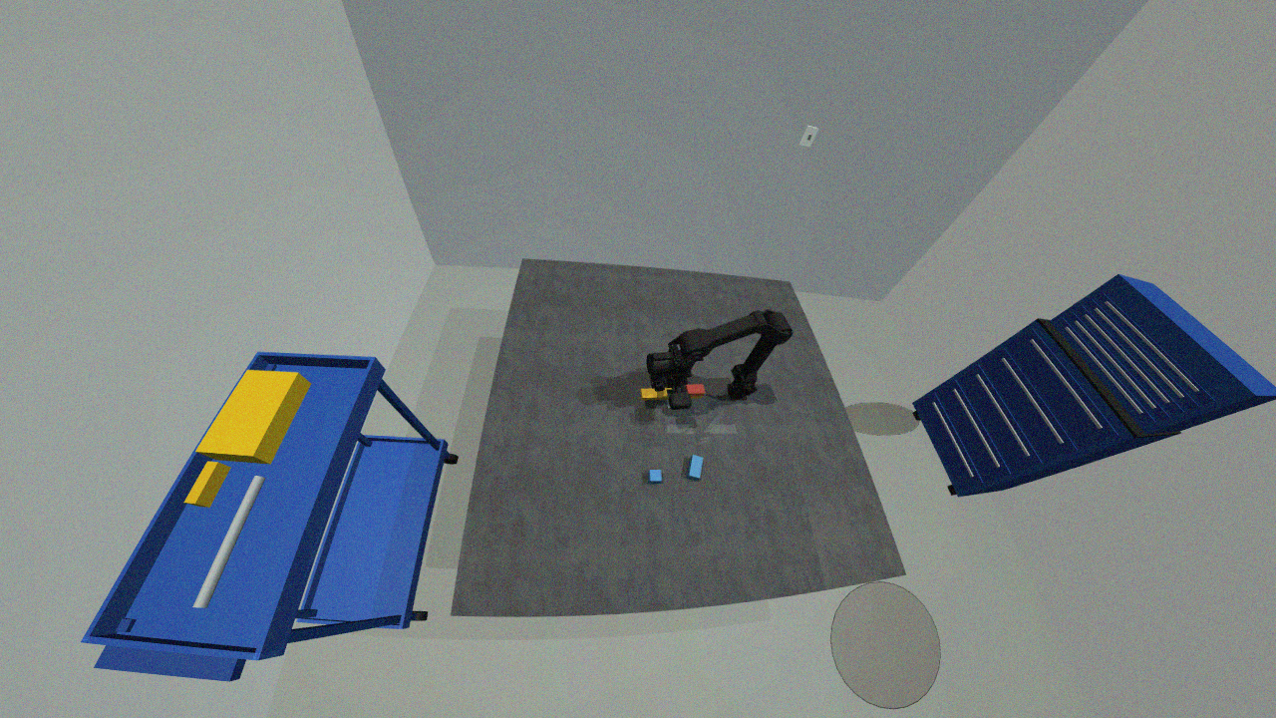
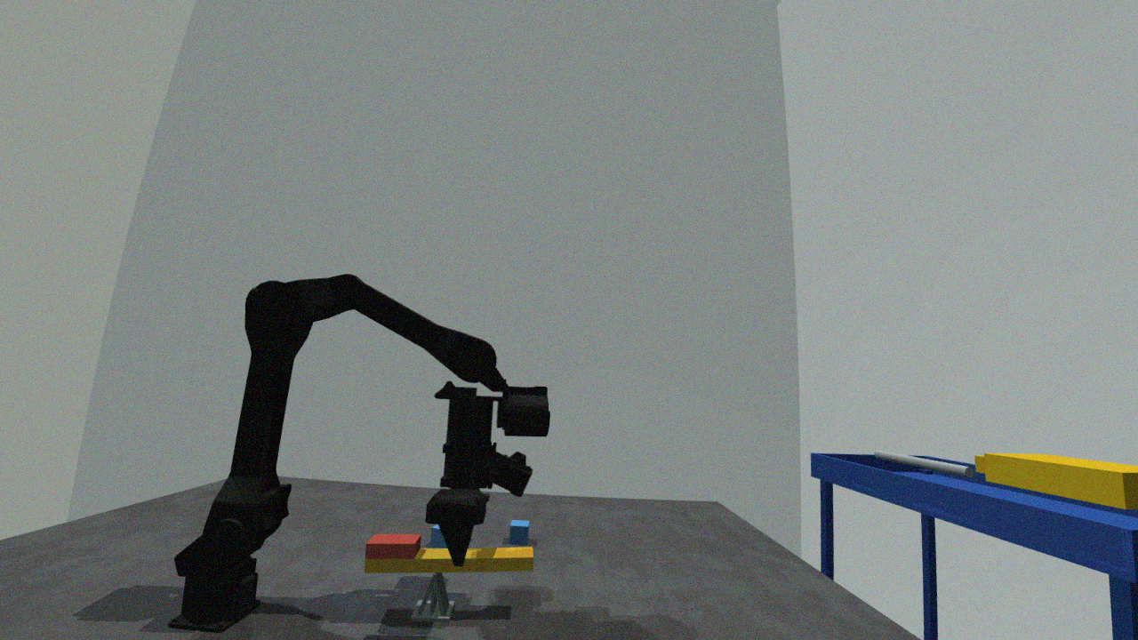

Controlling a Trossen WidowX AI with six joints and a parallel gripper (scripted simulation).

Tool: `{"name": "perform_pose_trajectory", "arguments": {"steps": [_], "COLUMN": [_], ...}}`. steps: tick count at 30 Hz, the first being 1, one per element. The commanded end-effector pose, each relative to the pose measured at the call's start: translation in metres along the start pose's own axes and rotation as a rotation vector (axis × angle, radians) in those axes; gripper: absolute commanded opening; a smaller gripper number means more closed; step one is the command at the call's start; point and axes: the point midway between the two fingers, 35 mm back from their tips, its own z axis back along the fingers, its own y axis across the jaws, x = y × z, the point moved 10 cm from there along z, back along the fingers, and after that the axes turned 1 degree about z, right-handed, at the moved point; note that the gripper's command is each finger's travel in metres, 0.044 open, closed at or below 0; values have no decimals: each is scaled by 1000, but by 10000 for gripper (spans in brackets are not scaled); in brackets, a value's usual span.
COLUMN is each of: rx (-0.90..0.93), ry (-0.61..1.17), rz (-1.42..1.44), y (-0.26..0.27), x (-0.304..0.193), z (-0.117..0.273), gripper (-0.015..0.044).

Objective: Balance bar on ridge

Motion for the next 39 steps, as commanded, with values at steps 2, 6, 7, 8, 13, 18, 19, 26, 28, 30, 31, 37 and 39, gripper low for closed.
{"name": "perform_pose_trajectory", "arguments": {"steps": [2, 6, 7, 8, 13, 18, 19, 26, 28, 30, 31, 37, 39], "rx": [0, 0, 0, 0, 0, 0, 0, 0, 0, 0, 0, 0, 0], "ry": [11, 11, 11, 11, 11, 11, 11, 11, 11, 11, 11, 4, 4], "rz": [-3, -3, -3, -3, -3, -3, -3, -3, -3, -3, -3, 0, 0], "y": [0, 0, 0, 0, 0, 0, 0, 0, 0, 0, 0, 0, 0], "x": [0, 0, 0, 0, 0, 0, 0, 0, 0, 0, 0, 0, 0], "z": [-5, -5, -6, -6, -6, -6, -7, -3, -1, -1, -1, 0, 0], "gripper": [0, 0, 0, 0, 0, 0, 0, 0, 0, 0, 0, 0, 0]}}
